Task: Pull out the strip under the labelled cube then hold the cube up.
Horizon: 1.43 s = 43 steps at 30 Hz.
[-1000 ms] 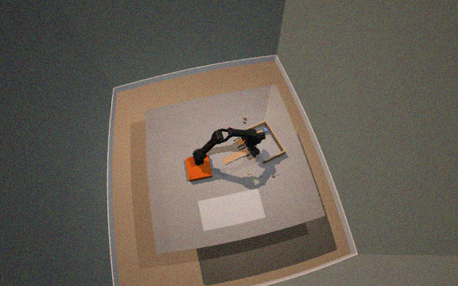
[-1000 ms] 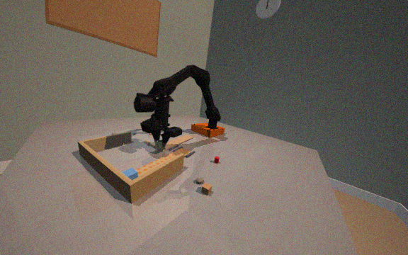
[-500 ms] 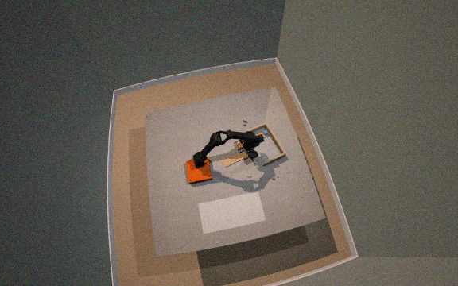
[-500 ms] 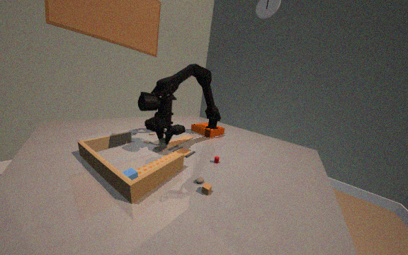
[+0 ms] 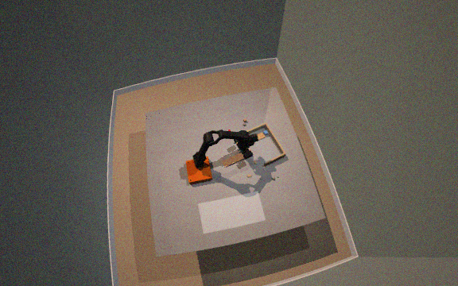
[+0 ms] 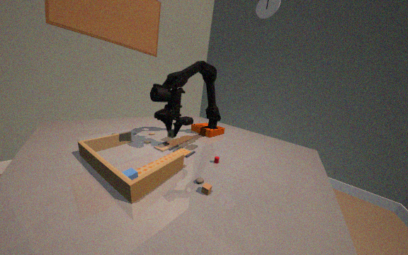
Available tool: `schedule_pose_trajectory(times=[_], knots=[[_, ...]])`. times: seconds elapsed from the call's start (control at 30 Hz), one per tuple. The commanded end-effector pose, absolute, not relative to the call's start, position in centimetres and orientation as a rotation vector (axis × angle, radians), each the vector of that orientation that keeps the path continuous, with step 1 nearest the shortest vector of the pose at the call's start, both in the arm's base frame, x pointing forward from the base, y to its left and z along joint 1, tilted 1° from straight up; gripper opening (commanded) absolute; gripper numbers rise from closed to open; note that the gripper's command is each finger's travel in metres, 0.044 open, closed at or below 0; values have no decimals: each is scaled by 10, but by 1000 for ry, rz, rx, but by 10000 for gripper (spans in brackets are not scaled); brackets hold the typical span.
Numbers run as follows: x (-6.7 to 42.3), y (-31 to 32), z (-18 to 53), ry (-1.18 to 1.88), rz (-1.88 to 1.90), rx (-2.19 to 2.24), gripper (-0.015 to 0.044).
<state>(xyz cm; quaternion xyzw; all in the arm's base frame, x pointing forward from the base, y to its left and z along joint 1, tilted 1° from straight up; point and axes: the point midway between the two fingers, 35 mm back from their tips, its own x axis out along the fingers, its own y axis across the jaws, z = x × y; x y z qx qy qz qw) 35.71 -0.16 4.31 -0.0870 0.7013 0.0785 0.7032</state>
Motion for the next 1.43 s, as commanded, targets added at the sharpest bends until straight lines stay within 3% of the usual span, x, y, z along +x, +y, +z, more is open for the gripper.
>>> schedule_pose_trajectory(times=[0.0, 0.4, 0.7, 1.4], knots=[[347, -2, 46, 1555, 169, -190, 0], [305, -1, 44, 1558, 169, -190, 0], [304, -1, 79, 1558, 169, -190, 0], [304, -1, 80, 1558, 169, -190, 0]])
